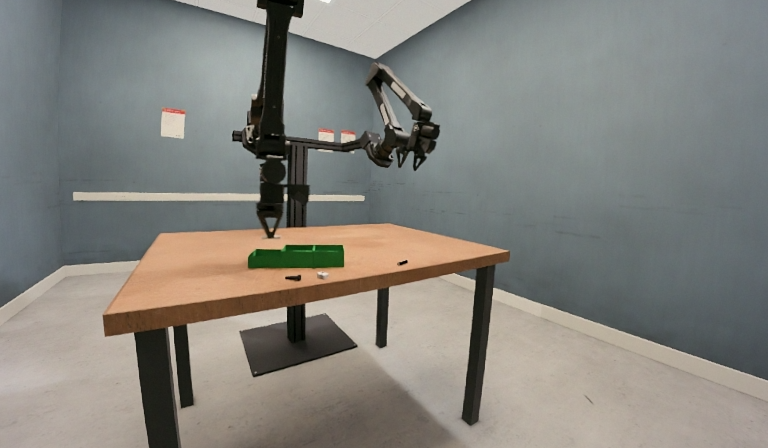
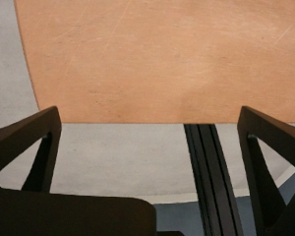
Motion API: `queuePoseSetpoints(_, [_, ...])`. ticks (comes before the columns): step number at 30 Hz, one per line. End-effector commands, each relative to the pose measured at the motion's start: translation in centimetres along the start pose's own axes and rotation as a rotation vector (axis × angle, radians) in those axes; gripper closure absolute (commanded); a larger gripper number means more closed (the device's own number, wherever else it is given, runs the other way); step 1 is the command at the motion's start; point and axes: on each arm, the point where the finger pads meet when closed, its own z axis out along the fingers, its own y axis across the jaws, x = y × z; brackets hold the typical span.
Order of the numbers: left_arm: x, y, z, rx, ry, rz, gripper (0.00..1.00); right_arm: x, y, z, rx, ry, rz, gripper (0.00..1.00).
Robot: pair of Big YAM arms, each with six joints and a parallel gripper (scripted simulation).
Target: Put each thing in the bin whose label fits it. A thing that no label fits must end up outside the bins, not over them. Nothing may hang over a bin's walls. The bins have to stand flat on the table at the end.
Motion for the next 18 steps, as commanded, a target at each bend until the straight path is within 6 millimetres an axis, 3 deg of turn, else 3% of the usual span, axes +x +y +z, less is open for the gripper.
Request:
queuePoseSetpoints(1, [-2.0, 0.0, -1.9, -0.003, -0.048, -0.001, 0.0, 0.9, -1.2, -0.3, 0.008, 0.009, 0.098, 0.8])
queuePoseSetpoints(2, [-2.0, 0.0, -1.9, -0.003, -0.048, -0.001, 0.0, 1.1, -0.1, 0.4, -0.023, 0.018, 0.114, 0.8])
queuePoseSetpoints(3, [-2.0, 0.0, -1.9, -0.003, -0.048, -0.001, 0.0, 0.0, 0.1, 0.4, -0.029, 0.001, 0.101, 0.8])
queuePoseSetpoints(6, [-2.0, 0.0, -1.9, -0.003, -0.048, -0.001, 0.0, 0.1, 0.9, 0.4, -0.038, 0.008, 0.101, 0.8])
queuePoseSetpoints(18, [-2.0, 0.0, -1.9, -0.003, -0.048, -0.001, 0.0, 1.2, 0.8, 0.3, -0.02, 0.018, 0.109, 0.8])
